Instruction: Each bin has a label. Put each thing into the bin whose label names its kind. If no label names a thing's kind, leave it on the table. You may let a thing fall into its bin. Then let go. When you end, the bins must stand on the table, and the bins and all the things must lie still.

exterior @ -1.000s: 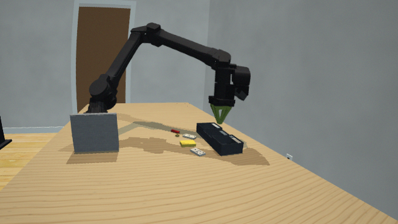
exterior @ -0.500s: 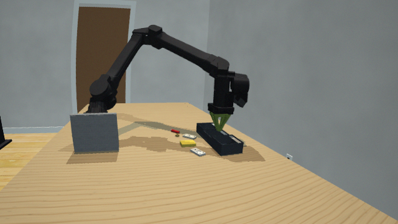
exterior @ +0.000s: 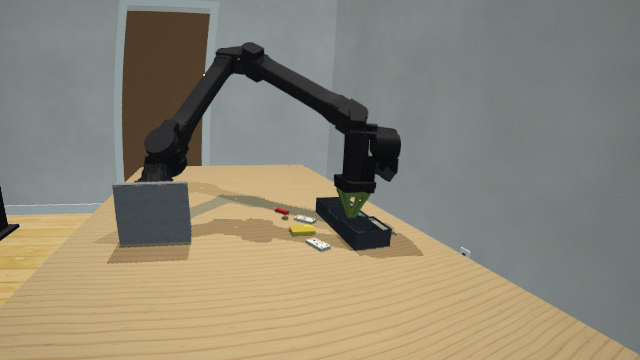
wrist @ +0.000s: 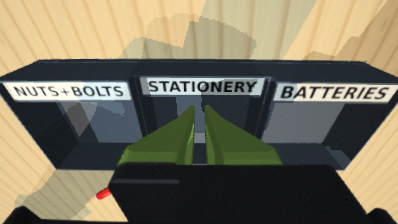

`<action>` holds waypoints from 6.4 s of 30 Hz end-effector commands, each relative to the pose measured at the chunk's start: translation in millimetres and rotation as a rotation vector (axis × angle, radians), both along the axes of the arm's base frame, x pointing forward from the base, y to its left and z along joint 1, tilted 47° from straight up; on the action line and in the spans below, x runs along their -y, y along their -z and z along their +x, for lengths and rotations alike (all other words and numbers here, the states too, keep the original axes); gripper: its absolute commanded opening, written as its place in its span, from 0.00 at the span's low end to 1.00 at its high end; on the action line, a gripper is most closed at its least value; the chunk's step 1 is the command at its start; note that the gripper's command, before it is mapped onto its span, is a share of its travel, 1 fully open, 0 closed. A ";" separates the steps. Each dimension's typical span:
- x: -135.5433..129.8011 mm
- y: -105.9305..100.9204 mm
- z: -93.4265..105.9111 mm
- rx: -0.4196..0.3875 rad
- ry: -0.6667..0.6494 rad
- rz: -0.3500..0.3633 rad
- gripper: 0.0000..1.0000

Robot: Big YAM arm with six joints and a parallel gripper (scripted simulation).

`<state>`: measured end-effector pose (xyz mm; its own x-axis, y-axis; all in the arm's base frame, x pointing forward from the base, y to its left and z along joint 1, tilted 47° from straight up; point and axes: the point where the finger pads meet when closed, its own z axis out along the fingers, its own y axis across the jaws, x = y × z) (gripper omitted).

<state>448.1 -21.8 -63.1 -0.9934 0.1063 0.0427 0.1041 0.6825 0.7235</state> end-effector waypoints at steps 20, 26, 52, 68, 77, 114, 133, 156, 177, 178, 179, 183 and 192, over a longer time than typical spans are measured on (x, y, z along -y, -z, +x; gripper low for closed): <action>-11.6 11.7 -3.9 -0.018 -0.006 0.008 0.08; -11.7 11.9 -3.9 -0.018 -0.006 0.008 0.08; -12.2 12.9 -4.2 -0.018 -0.006 0.008 0.08; -11.8 10.2 -9.0 -0.029 -0.017 0.014 0.08; 19.1 -1.9 6.3 0.008 0.017 -0.002 0.08; 38.2 -30.9 15.1 0.036 0.013 -0.013 0.08; 11.6 -65.7 1.0 -0.008 -0.006 0.005 0.08; -27.4 -90.1 3.0 -0.016 -0.006 0.007 0.08; -60.9 -58.7 3.5 -0.018 -0.006 0.009 0.08; -62.8 -56.9 3.5 -0.018 -0.006 0.009 0.08; -64.8 -55.1 3.6 -0.018 -0.006 0.009 0.08; -66.9 -52.6 3.4 -0.018 -0.006 0.009 0.08; -67.3 -51.6 3.1 -0.018 -0.006 0.009 0.08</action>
